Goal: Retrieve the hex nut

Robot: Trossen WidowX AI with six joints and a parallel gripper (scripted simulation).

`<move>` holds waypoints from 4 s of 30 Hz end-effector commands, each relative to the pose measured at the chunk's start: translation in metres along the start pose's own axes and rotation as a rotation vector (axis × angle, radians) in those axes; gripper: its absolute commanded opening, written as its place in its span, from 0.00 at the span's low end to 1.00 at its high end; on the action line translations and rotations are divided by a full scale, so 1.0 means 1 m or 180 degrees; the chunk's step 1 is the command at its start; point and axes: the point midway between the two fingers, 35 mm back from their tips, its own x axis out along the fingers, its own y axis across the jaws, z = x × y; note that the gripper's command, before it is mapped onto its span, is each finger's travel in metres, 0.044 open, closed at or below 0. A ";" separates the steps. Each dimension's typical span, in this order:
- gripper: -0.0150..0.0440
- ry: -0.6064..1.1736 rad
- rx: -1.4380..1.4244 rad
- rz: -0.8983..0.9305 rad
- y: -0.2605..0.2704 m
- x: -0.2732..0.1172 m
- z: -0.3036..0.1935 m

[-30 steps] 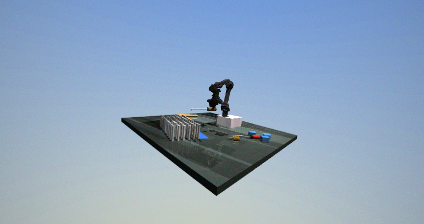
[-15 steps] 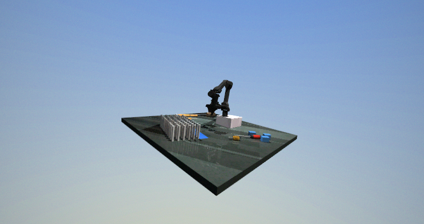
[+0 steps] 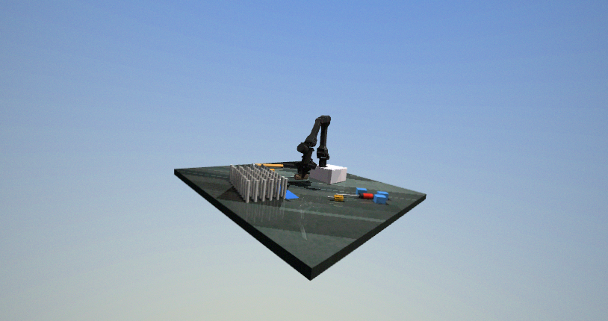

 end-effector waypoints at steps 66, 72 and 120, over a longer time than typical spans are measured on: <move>0.25 0.0008 -0.0011 -0.0008 0.004 0.024 -0.029; 0.25 0.0009 -0.0012 -0.0007 0.004 0.025 -0.033; 0.25 0.0019 -0.0013 -0.0006 0.004 0.033 -0.062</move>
